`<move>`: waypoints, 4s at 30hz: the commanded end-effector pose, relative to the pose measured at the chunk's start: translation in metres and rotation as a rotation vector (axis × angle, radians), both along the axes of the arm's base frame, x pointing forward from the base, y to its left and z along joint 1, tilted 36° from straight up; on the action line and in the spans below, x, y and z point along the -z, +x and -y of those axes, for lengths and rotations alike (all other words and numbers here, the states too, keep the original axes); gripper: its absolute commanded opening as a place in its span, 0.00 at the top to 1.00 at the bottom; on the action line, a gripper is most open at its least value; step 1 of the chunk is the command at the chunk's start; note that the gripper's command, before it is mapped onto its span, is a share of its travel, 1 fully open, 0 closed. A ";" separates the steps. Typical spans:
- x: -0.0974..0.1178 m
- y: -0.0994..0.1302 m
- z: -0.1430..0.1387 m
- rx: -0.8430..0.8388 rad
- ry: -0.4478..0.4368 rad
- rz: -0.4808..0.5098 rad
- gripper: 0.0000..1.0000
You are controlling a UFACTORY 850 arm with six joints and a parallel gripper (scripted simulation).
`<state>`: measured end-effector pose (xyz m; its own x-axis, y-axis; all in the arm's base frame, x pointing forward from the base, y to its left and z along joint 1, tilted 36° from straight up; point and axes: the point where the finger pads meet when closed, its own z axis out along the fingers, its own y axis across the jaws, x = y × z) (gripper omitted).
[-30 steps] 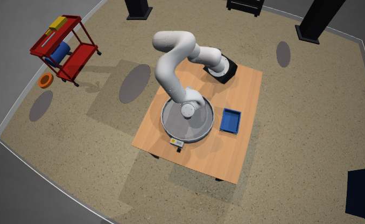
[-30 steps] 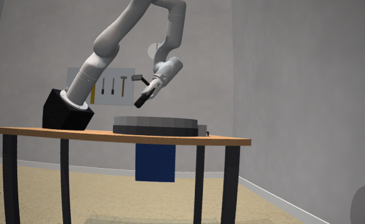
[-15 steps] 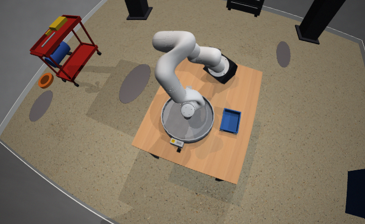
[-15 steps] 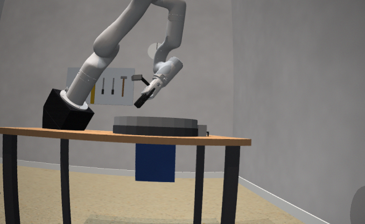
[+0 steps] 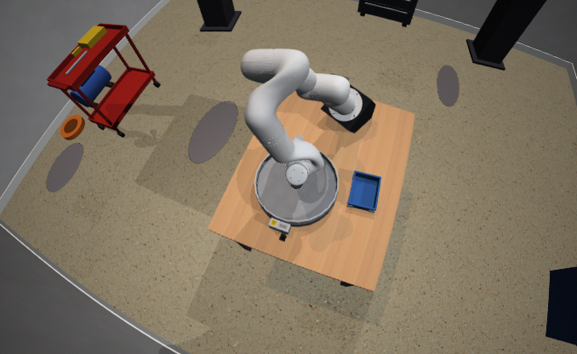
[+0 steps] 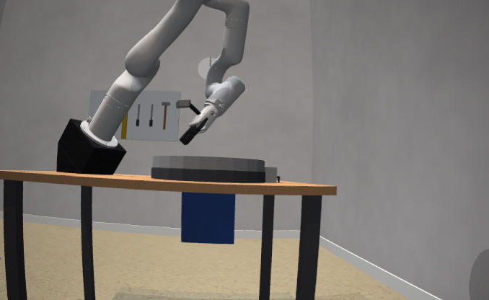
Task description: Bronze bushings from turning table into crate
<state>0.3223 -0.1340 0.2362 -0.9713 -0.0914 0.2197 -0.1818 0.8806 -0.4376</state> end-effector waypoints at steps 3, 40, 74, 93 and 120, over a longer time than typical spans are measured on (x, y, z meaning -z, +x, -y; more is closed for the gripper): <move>0.000 0.000 0.000 0.000 0.000 0.001 0.87; 0.000 0.000 0.000 0.000 0.000 0.001 0.87; 0.014 0.015 0.001 -0.318 -0.200 -0.113 0.87; 0.014 0.013 0.002 -0.317 -0.200 -0.117 0.87; 0.033 0.025 0.009 -0.317 -0.200 -0.117 0.87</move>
